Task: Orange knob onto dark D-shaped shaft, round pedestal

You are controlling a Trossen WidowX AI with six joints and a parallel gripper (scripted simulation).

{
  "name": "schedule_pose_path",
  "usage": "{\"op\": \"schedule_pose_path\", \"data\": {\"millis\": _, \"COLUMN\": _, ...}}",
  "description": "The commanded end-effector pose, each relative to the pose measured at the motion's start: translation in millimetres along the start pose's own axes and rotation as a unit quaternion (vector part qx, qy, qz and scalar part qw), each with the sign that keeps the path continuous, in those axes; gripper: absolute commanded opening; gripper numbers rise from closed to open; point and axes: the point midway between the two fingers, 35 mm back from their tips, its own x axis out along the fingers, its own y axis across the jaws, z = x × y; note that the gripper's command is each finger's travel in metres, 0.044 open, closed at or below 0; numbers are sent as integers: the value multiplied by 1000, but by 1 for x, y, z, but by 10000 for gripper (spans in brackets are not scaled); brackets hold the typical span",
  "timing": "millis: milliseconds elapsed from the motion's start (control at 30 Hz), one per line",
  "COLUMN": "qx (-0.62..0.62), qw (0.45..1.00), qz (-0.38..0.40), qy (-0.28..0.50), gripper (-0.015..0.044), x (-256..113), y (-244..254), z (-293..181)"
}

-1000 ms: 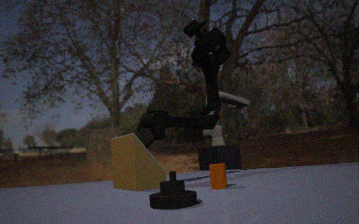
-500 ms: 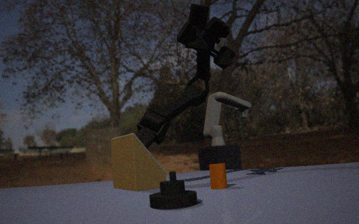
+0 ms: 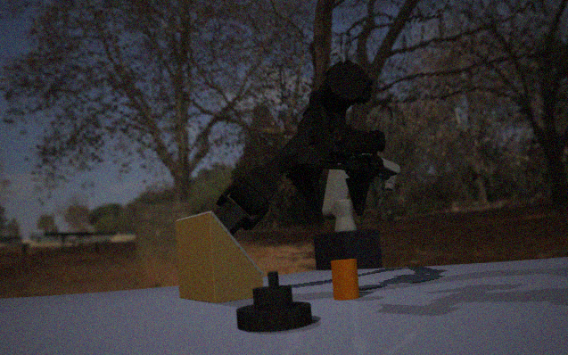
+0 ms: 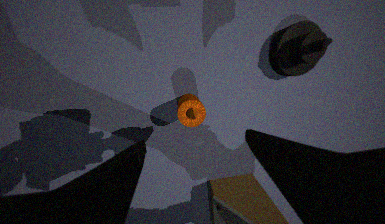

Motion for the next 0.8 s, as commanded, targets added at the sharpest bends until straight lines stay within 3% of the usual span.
{"op": "schedule_pose_path", "data": {"millis": 0, "qx": 7, "qw": 1000, "qz": 0, "qy": 11, "gripper": 440, "x": 4, "y": -2, "z": -1}}
{"op": "schedule_pose_path", "data": {"millis": 167, "qx": 7, "qw": 1000, "qz": 0, "qy": 11, "gripper": 440, "x": 39, "y": -3, "z": 2}}
{"op": "schedule_pose_path", "data": {"millis": 767, "qx": 7, "qw": 1000, "qz": -1, "qy": 11, "gripper": 440, "x": 66, "y": -4, "z": 2}}
